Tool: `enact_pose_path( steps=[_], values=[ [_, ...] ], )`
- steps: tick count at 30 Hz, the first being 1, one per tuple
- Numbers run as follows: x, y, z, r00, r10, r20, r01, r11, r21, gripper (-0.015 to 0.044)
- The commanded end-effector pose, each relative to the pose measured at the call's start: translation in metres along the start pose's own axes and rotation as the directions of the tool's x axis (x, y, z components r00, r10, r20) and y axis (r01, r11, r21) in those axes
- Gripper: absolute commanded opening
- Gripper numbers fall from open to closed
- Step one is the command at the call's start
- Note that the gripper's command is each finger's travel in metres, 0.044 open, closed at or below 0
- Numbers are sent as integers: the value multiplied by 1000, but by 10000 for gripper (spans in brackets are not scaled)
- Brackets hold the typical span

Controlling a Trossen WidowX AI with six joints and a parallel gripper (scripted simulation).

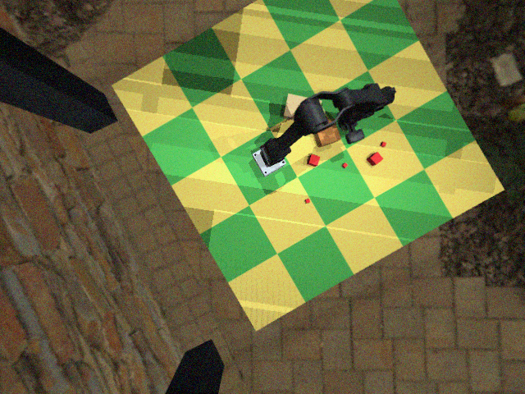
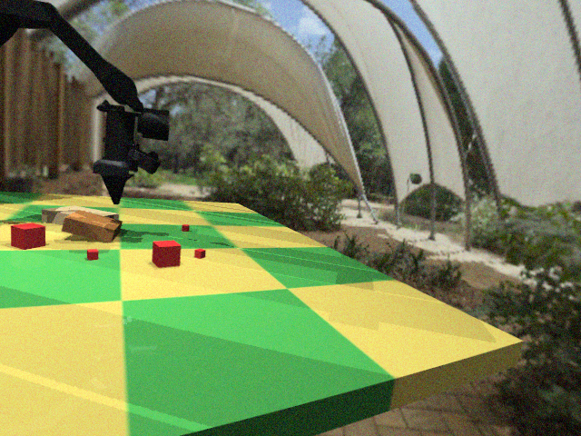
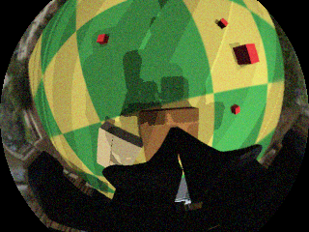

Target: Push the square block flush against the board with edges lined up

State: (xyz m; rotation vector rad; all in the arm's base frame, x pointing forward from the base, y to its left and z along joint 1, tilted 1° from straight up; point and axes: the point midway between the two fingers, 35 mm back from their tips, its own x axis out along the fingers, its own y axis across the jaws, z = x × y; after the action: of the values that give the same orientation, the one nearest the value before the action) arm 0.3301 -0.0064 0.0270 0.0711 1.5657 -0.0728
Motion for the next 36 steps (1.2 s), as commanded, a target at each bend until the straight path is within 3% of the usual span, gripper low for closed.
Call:
enact_pose_path(
  steps=[1,32,36],
  values=[
    [-2,0,0,1000,0,11,0,1000,4,0],
    [-3,0,47,1000,0,15,0,1000,4,0],
    [-42,0,43,1000,0,15,0,1000,5,0]
  ],
)
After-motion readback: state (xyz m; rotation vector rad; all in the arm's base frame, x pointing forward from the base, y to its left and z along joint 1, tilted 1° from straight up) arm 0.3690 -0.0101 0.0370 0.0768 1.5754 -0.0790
